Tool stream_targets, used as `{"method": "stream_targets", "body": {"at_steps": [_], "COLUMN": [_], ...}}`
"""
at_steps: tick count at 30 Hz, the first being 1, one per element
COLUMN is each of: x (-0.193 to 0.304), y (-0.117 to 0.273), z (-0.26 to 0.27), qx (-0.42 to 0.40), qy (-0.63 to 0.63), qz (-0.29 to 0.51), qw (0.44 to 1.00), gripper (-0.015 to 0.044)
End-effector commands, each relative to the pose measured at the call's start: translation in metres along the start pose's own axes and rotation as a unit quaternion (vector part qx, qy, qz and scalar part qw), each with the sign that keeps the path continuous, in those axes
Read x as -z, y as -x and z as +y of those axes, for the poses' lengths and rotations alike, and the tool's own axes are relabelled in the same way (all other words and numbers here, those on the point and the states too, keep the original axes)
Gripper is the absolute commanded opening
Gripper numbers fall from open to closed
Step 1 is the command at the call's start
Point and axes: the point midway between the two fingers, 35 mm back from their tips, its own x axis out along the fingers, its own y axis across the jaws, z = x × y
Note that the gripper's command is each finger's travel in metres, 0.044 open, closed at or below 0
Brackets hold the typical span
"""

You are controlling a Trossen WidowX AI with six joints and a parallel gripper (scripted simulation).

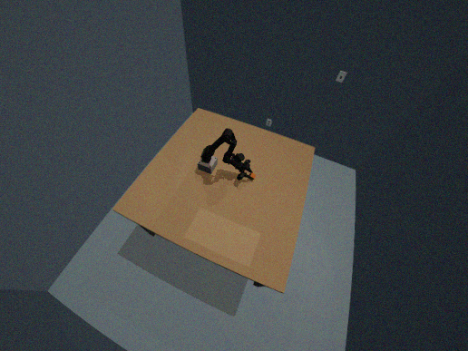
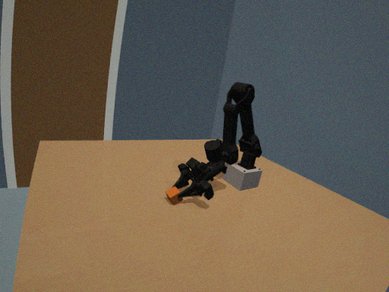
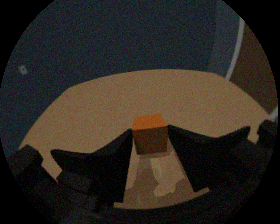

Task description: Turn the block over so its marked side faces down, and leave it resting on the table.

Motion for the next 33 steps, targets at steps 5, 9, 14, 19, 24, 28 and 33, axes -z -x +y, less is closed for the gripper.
{"method": "stream_targets", "body": {"at_steps": [5, 9, 14, 19, 24, 28, 33], "x": [-0.0006, -0.0006, -0.0006, -0.0006, -0.0006, -0.0006, -0.0006], "y": [0.0002, 0.0002, 0.0002, 0.0002, 0.0002, 0.0002, 0.0002], "z": [-0.0003, -0.0003, -0.0003, -0.0003, -0.0003, -0.0003, -0.0003], "qx": [0.001, 0.001, 0.001, 0.001, 0.001, 0.001, 0.001], "qy": [0.002, 0.002, 0.002, 0.002, 0.002, 0.002, 0.002], "qz": [-0.002, -0.002, -0.002, -0.002, -0.002, -0.002, -0.002], "qw": [1.000, 1.000, 1.000, 1.000, 1.000, 1.000, 1.000], "gripper": [0.0420, 0.0440, 0.0440, 0.0440, 0.0440, 0.0440, 0.0440]}}
